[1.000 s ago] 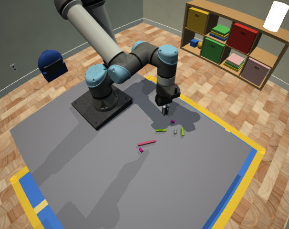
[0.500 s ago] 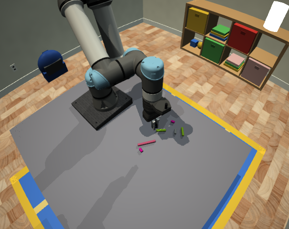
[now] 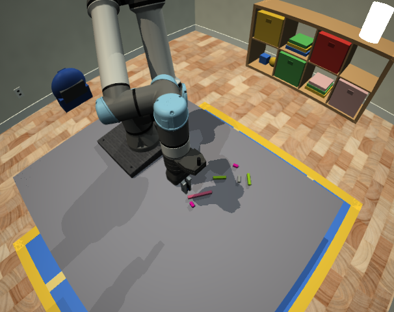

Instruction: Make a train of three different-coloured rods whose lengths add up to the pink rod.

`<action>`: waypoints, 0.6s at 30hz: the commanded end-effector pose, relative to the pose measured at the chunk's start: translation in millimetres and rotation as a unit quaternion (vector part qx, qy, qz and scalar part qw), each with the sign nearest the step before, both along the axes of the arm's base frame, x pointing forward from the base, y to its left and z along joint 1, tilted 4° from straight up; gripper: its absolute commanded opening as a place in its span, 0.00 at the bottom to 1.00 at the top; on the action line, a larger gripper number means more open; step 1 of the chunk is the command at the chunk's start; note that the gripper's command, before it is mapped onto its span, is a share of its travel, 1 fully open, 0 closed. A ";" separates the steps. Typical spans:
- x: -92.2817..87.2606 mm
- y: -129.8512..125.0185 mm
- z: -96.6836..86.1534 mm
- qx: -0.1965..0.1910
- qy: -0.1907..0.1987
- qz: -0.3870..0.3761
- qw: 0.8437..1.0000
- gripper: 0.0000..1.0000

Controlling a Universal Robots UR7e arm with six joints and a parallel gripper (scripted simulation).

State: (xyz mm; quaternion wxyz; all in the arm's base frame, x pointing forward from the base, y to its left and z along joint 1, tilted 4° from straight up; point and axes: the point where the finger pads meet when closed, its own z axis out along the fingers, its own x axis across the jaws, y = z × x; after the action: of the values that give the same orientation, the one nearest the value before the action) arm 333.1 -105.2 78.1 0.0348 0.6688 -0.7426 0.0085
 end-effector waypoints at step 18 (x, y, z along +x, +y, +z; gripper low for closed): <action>-34.5 -56.5 4.1 0.000 0.007 0.074 0.997 0.24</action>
State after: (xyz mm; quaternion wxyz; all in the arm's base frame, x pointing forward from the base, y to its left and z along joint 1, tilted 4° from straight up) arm 300.6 -158.7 81.7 0.0385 0.7190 -0.6939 0.0060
